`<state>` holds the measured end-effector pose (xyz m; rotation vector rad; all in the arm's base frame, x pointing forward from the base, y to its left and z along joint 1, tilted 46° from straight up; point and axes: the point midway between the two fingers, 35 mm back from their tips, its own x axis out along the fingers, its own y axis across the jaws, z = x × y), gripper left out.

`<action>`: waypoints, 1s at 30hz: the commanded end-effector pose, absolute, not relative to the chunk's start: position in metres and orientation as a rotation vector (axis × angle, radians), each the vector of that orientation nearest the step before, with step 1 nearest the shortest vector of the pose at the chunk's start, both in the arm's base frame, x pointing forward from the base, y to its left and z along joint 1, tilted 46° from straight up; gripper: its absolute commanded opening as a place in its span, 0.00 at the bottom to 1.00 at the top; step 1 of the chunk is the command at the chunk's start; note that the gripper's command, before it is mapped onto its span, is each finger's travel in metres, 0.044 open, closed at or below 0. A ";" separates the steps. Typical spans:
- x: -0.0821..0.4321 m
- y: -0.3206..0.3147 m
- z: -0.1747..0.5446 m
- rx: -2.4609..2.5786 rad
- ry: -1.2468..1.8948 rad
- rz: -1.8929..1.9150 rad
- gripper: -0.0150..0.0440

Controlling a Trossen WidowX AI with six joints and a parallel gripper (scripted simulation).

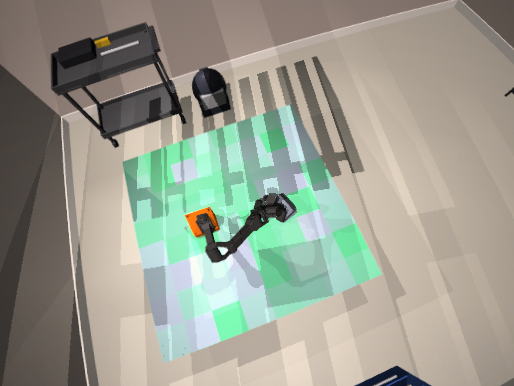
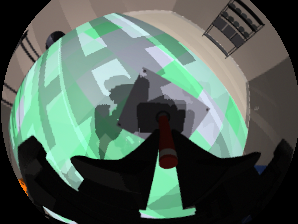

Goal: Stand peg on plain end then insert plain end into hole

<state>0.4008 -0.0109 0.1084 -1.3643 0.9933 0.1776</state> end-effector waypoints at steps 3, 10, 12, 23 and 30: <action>0.401 -0.012 0.104 -1.364 1.000 0.179 0.25; 0.404 -0.014 0.102 -1.364 1.000 0.179 0.25; 0.405 -0.015 0.101 -1.364 1.000 0.179 0.25; 0.408 -0.016 0.100 -1.364 1.000 0.179 0.25; 0.412 -0.018 0.097 -1.364 0.999 0.179 0.25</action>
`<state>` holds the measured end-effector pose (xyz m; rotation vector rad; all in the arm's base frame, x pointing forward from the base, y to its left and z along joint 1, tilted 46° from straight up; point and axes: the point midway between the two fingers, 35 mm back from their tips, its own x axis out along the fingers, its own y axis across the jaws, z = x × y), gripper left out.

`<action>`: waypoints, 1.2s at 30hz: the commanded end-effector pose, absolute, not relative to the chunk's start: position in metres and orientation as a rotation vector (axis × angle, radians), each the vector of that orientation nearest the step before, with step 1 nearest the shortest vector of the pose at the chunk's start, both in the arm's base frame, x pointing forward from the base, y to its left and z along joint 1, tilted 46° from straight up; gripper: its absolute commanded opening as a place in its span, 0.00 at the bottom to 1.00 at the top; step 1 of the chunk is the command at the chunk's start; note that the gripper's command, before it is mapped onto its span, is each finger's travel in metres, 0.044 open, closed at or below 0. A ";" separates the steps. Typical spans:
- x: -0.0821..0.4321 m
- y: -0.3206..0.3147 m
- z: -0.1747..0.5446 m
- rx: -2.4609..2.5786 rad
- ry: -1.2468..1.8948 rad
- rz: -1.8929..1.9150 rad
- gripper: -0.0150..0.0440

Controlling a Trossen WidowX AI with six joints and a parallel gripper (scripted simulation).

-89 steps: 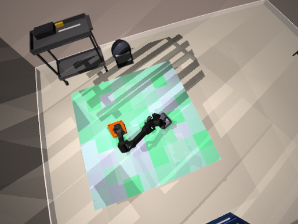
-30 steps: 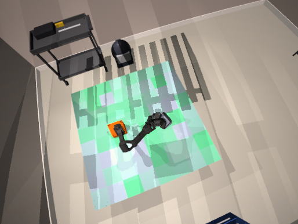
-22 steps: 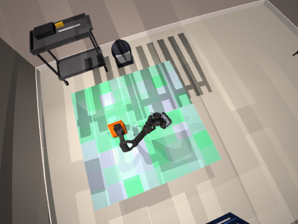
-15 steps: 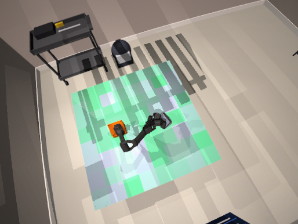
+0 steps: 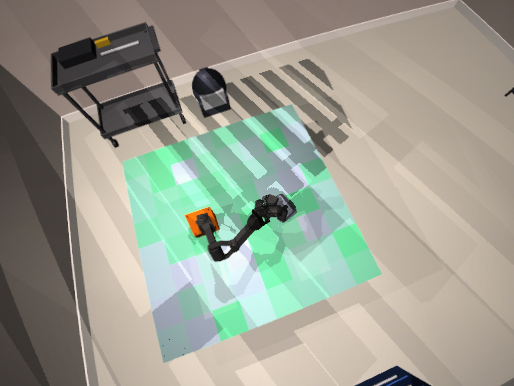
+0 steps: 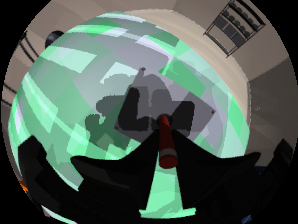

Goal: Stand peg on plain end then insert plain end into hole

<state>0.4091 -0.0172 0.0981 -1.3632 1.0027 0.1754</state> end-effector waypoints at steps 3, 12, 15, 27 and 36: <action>0.413 -0.019 0.096 -1.364 0.999 0.179 0.25; 0.417 -0.022 0.092 -1.365 0.999 0.178 0.25; 0.419 -0.023 0.091 -1.365 0.999 0.178 0.25; 0.422 -0.025 0.087 -1.365 0.999 0.178 0.25; 0.421 -0.026 0.087 -1.363 1.003 0.174 0.25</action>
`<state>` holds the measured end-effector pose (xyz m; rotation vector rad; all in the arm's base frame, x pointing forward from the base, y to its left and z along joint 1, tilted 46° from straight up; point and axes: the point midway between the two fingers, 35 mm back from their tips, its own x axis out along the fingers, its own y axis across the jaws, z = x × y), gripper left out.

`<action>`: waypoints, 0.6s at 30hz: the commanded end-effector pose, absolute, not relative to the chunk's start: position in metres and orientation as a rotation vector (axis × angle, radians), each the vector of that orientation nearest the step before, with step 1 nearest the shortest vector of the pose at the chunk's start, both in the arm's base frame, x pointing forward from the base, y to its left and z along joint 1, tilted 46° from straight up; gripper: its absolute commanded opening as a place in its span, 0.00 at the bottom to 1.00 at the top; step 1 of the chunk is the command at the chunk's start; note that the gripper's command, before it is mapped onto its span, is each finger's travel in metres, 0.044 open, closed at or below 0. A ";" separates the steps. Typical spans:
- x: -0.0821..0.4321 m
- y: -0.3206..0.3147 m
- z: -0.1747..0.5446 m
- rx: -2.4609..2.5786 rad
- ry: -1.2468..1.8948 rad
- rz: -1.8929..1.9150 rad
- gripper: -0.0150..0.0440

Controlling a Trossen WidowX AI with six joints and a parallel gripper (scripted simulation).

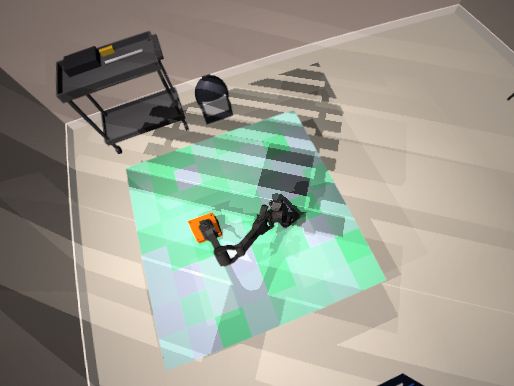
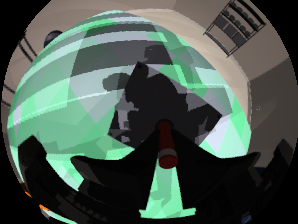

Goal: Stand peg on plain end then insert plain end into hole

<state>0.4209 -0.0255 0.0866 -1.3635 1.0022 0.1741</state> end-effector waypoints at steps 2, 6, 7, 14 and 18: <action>0.421 -0.026 0.087 -1.363 1.003 0.174 0.25; 0.421 -0.026 0.087 -1.363 1.003 0.174 0.43; 0.421 -0.026 0.087 -1.363 1.003 0.174 0.48; 0.421 -0.026 0.087 -1.363 1.003 0.174 0.79; 0.419 -0.024 0.089 -1.363 1.003 0.175 0.97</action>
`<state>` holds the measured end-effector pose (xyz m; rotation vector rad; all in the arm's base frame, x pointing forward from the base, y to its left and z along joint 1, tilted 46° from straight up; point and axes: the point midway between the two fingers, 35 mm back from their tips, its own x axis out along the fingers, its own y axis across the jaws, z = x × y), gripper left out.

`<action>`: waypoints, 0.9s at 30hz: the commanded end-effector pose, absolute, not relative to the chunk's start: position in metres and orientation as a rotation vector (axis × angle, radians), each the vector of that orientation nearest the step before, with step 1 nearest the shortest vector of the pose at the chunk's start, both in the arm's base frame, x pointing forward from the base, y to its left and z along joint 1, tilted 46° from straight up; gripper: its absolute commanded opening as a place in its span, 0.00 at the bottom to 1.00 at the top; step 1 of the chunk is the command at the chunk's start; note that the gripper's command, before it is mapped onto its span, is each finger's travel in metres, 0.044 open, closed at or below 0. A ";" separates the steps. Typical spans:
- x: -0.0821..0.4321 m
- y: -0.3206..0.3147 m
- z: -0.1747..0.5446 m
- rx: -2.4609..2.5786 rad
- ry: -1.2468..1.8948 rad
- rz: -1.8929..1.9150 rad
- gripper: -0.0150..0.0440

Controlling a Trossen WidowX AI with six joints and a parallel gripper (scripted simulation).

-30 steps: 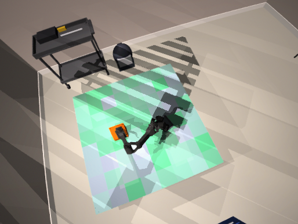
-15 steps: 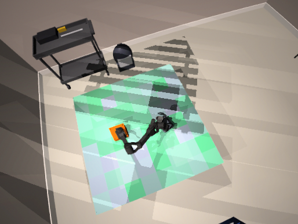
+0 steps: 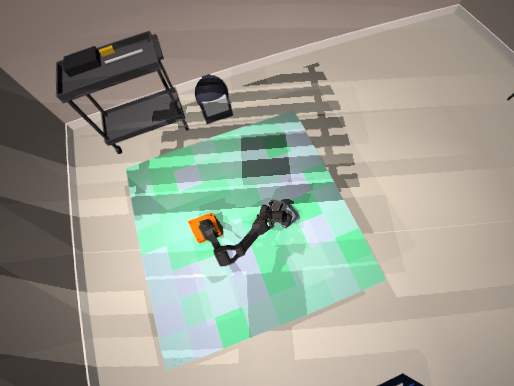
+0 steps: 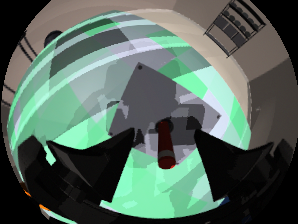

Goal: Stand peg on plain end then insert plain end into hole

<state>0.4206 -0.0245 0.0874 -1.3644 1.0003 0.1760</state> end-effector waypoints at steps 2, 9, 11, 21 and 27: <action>0.418 -0.022 0.091 -1.363 1.003 0.175 1.00; 0.411 -0.015 0.100 -1.362 1.004 0.179 1.00; 0.409 -0.013 0.103 -1.362 1.005 0.180 1.00; 0.399 -0.003 0.116 -1.361 1.007 0.184 1.00; 0.392 0.004 0.124 -1.362 1.007 0.187 1.00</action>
